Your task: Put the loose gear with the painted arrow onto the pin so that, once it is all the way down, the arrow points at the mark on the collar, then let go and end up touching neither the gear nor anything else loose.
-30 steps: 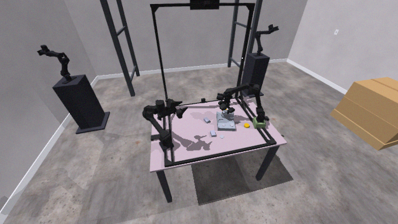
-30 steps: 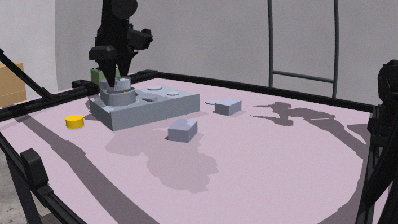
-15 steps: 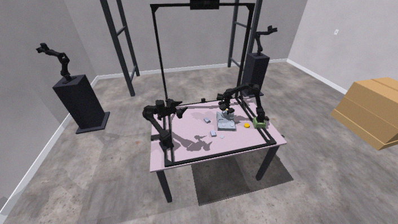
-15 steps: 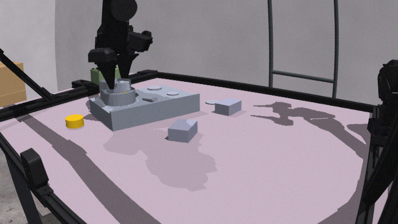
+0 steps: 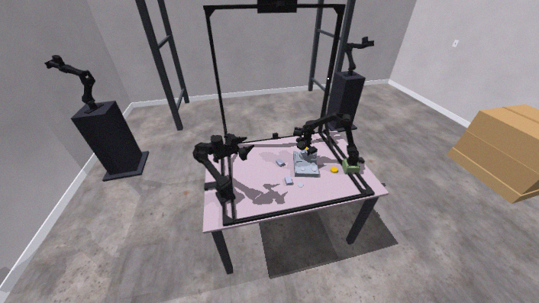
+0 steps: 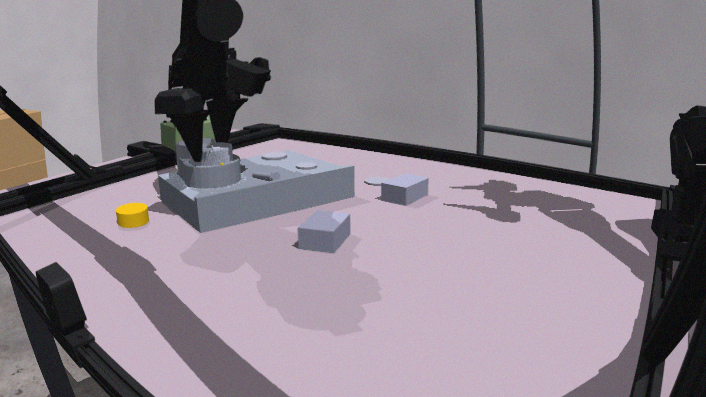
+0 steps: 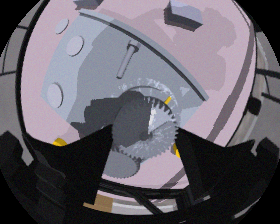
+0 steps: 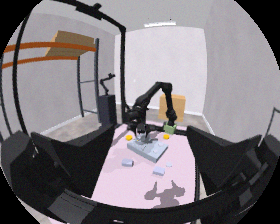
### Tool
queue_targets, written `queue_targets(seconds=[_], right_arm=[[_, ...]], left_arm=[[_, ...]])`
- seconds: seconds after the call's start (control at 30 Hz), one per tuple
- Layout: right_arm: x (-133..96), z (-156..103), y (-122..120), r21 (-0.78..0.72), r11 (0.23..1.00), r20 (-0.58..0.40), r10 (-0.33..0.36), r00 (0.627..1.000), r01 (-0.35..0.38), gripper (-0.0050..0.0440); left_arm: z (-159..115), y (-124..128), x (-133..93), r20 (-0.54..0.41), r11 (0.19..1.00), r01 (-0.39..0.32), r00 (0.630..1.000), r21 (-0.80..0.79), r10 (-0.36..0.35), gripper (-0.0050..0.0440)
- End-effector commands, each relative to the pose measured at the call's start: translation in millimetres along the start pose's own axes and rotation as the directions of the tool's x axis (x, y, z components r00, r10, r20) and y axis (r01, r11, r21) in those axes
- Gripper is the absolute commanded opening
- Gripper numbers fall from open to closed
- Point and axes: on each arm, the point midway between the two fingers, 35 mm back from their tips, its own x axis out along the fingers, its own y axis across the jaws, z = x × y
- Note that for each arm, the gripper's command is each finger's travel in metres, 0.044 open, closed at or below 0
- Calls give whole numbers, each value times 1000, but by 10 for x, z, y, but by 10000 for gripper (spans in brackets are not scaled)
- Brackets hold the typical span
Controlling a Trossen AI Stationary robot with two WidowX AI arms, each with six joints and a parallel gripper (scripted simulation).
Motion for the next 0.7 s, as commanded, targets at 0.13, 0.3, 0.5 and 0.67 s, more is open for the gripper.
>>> queue_targets(seconds=[0.13, 0.3, 0.5, 0.67], right_arm=[[-1, 2, 5, -1, 1000, 1, 1, 1000, -1, 400], [-1, 2, 5, -1, 1000, 1, 1, 1000, -1, 400], [-1, 2, 5, -1, 1000, 1, 1, 1000, -1, 400], [-1, 2, 5, -1, 1000, 1, 1, 1000, -1, 400]], left_arm=[[6, 0, 19, 2, 1000, 1, 1000, 19, -1, 0], [6, 0, 29, 2, 1000, 1, 1000, 28, -1, 0], [6, 0, 29, 2, 1000, 1, 1000, 28, -1, 144], [6, 0, 29, 2, 1000, 1, 1000, 28, -1, 216]])
